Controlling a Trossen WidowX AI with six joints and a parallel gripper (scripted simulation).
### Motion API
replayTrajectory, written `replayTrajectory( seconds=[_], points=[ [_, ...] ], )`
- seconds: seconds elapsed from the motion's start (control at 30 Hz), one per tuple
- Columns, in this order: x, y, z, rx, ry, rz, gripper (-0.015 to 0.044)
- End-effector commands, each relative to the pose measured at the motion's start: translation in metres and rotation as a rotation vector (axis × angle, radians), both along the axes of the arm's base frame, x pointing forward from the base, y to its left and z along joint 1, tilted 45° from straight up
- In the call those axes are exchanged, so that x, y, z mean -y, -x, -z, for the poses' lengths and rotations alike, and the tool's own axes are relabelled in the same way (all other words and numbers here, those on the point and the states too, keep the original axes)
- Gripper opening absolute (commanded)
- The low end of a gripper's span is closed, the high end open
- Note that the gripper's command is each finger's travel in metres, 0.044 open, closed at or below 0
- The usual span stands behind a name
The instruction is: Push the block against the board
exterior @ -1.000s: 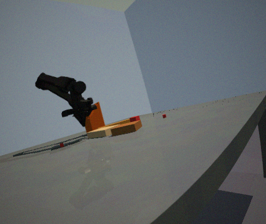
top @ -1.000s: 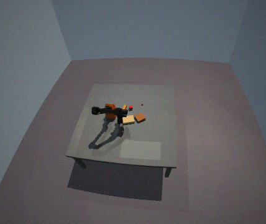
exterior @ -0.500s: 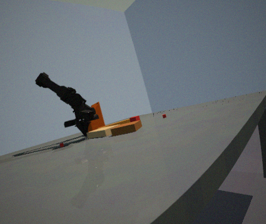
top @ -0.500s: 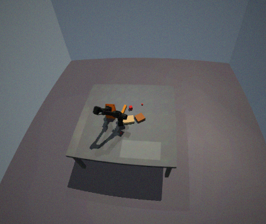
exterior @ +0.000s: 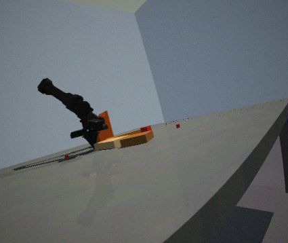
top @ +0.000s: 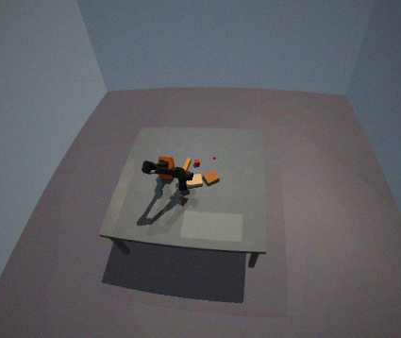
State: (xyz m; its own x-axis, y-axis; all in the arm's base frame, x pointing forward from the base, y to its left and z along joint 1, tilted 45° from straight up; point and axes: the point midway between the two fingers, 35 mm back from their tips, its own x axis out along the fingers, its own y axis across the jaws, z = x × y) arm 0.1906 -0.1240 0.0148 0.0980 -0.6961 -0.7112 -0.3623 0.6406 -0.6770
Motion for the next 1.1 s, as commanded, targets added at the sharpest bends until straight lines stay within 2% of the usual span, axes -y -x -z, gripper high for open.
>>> replayTrajectory(
  seconds=[0.0, 1.07],
  points=[
    [-0.001, -0.004, 0.000, 0.000, -0.001, 0.002, 0.0000],
    [-0.008, -0.030, 0.004, 0.001, -0.003, 0.002, 0.0000]
  ],
)
